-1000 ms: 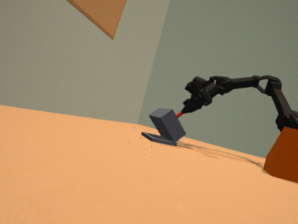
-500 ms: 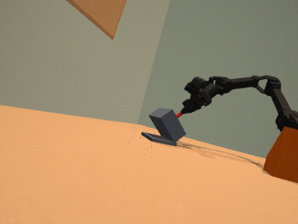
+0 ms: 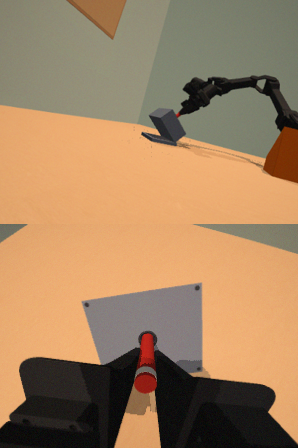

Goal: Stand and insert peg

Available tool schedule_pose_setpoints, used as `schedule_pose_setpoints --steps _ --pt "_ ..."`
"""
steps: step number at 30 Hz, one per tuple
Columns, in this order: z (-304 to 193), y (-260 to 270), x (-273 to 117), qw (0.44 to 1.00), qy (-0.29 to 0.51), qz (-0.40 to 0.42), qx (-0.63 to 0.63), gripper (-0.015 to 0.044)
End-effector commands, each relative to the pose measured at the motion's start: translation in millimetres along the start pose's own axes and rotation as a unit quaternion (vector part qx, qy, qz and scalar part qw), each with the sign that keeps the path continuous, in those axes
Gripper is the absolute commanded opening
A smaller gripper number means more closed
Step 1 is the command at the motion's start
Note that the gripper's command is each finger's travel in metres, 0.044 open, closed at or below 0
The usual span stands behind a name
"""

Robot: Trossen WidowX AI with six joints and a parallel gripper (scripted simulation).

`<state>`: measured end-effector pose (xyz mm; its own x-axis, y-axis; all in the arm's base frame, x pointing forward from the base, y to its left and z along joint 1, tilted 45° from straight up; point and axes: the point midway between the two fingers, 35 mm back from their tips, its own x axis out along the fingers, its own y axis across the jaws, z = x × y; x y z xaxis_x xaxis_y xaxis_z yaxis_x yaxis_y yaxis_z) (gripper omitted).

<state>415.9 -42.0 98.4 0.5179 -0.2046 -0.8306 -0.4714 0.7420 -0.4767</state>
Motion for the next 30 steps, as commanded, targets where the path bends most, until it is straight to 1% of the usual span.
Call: schedule_pose_setpoints --steps 1,30 --pt "-0.1 0.3 4.1 1.0 0.0 0.0 0.0 0.0" --pt "-0.3 0.7 22.5 1.0 0.0 0.0 0.0 0.0"
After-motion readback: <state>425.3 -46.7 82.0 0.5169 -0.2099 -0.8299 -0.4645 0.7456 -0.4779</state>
